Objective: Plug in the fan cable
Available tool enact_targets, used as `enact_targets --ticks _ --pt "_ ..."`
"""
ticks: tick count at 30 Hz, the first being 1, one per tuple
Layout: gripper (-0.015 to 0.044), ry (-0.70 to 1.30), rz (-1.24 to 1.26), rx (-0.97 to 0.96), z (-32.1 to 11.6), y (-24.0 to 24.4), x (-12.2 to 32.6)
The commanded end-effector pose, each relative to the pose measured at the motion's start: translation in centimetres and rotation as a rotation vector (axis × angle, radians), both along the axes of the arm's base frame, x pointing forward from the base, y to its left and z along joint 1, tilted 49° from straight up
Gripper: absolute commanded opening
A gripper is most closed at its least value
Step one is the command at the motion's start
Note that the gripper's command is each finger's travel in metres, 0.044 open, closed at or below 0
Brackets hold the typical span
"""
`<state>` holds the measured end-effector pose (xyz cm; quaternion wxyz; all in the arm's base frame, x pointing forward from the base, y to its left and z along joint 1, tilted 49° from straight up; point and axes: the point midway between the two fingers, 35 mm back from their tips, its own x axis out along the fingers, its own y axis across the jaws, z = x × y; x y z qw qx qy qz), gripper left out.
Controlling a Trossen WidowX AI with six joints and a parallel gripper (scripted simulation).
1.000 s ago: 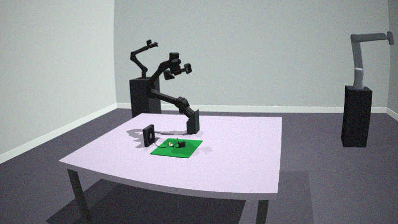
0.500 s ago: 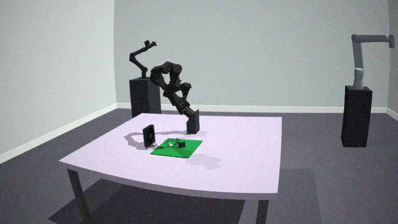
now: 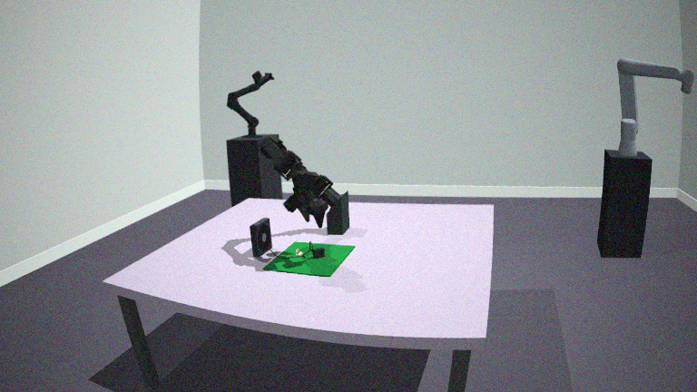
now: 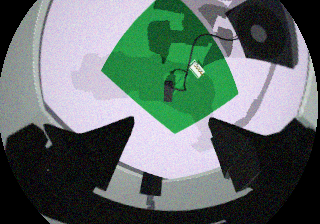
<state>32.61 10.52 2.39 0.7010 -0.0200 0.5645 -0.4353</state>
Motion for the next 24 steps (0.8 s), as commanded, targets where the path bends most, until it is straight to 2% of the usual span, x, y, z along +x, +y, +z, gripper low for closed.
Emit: enact_targets --ticks 1,9,24 --pt "0.044 -0.003 -0.027 0.003 -0.3 0.0 0.2" --pt "0.044 -0.004 -0.027 0.001 -4.3 -4.6 1.3" --pt "0.044 -0.004 -0.027 0.001 -5.4 -5.7 1.5"
